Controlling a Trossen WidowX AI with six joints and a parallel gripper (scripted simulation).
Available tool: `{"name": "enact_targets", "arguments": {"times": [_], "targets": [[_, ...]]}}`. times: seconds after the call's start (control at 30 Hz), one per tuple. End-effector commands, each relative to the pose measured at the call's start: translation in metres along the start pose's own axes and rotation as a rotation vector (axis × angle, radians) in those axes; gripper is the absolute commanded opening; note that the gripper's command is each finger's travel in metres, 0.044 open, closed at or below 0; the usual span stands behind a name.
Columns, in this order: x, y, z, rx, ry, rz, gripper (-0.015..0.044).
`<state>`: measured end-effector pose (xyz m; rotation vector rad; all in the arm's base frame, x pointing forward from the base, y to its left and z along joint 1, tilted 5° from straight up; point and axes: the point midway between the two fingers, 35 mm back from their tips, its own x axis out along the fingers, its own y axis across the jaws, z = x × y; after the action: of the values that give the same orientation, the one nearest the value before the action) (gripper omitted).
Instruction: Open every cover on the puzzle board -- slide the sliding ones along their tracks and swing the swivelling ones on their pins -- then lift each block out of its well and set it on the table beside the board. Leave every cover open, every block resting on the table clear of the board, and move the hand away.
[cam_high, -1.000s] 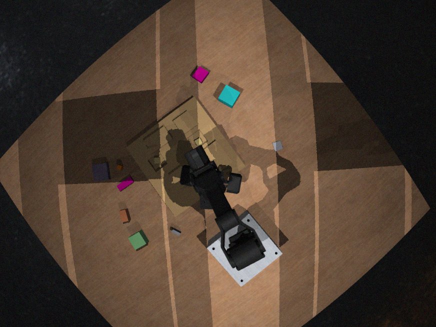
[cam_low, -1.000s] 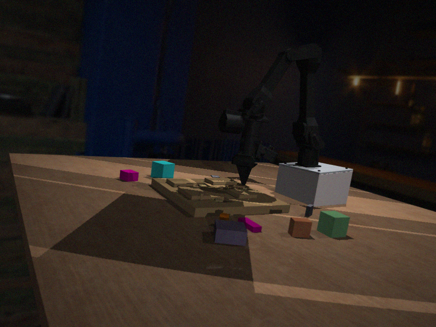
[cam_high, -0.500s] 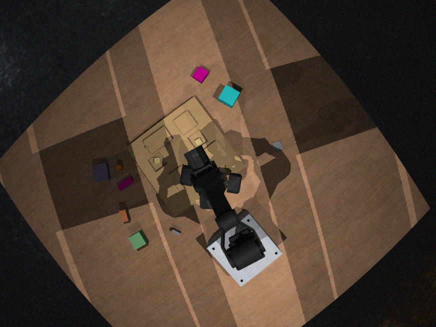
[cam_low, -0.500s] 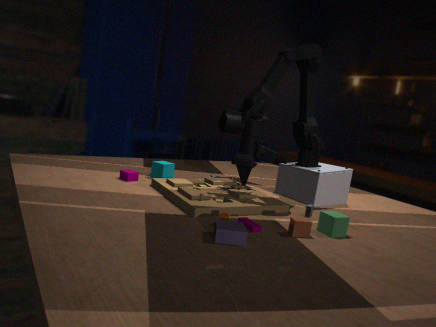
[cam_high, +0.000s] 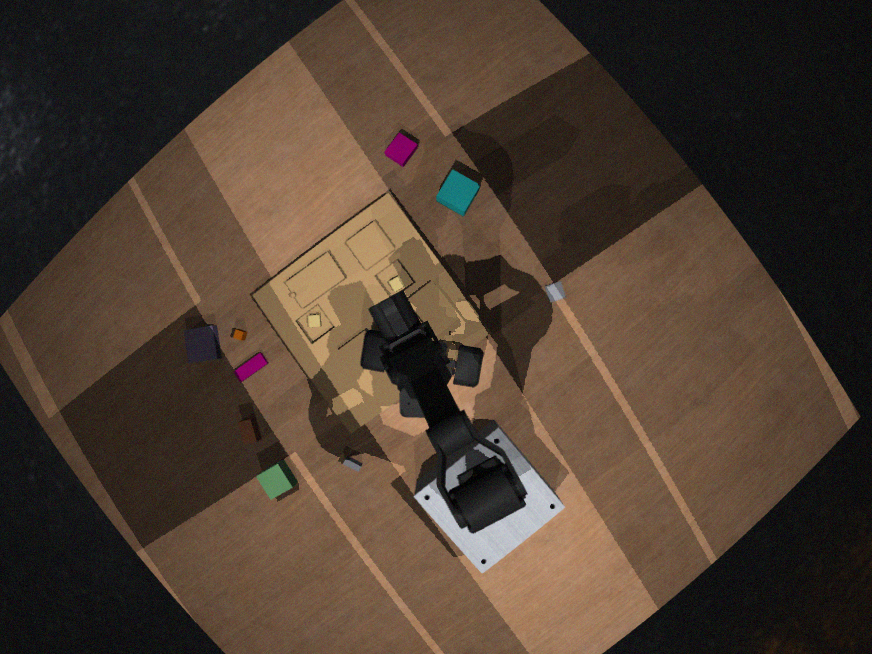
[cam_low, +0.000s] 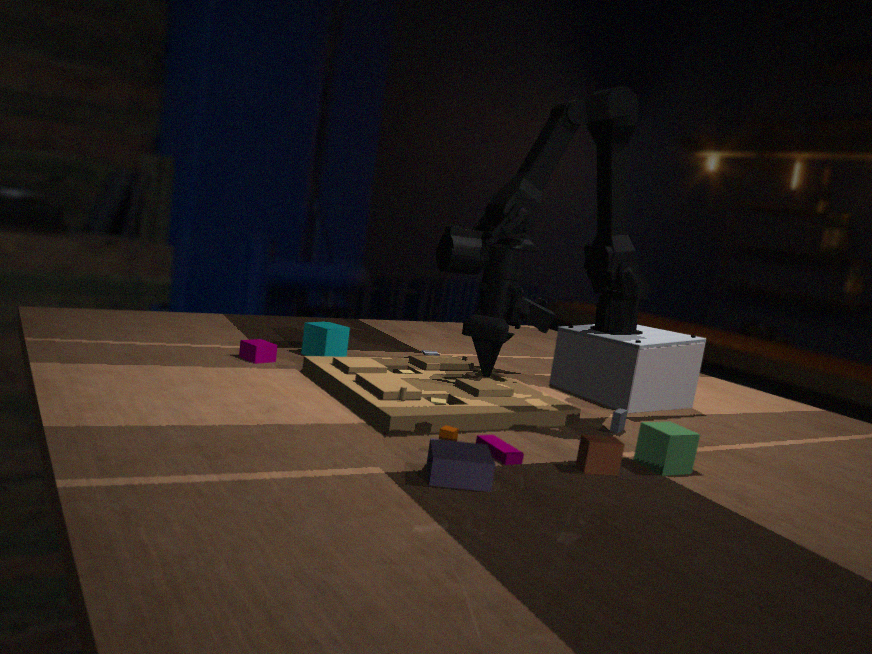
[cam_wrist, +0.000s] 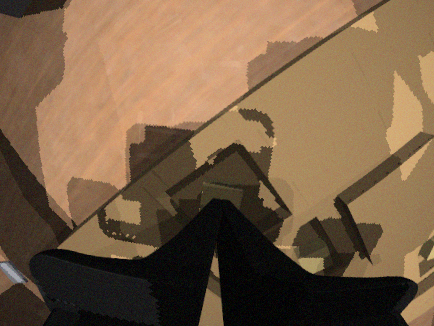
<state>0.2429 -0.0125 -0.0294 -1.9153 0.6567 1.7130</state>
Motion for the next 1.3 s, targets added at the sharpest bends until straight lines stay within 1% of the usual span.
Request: {"name": "enact_targets", "arguments": {"times": [0.0,1.27], "targets": [[0.0012,-0.001,0.0002,-0.004,-0.001,-0.004,0.0],[0.0045,-0.003,0.001,-0.004,-0.001,-0.004,0.0]]}}
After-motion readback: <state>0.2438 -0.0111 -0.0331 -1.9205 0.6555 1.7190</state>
